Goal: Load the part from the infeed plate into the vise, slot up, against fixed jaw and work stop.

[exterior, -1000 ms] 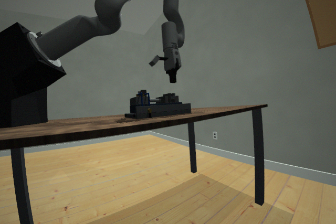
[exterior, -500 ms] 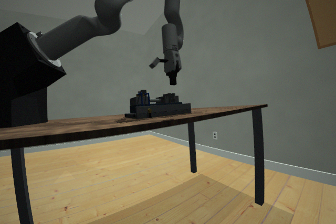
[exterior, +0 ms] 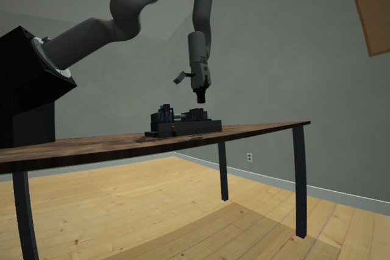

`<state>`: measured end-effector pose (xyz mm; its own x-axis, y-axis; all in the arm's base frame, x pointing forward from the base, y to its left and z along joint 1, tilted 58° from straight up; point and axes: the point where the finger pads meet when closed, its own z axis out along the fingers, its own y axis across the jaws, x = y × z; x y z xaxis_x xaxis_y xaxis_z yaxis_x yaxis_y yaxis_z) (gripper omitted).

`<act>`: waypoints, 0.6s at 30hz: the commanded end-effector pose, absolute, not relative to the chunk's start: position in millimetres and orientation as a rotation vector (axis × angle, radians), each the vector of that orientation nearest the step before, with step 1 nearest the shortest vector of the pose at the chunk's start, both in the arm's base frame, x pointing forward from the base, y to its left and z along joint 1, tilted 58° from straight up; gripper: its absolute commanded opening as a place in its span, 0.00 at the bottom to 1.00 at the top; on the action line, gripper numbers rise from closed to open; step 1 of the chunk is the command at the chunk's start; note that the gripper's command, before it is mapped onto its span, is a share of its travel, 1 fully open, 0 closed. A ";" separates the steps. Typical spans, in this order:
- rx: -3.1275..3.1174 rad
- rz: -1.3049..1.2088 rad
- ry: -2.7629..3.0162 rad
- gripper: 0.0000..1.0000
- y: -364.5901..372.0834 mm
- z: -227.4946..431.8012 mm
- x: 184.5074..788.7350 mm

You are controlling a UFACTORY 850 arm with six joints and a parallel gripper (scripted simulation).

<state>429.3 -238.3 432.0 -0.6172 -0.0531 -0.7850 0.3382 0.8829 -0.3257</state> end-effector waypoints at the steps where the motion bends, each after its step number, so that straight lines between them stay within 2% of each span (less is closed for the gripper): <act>1: 0.200 -0.563 2.165 0.00 -241.8 428.9 434.0; 18: 0.200 -0.563 2.165 0.00 -247.4 422.6 442.1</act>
<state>441.8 -247.2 422.2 -0.6133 -0.0553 -0.7879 0.3357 0.8847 -0.3234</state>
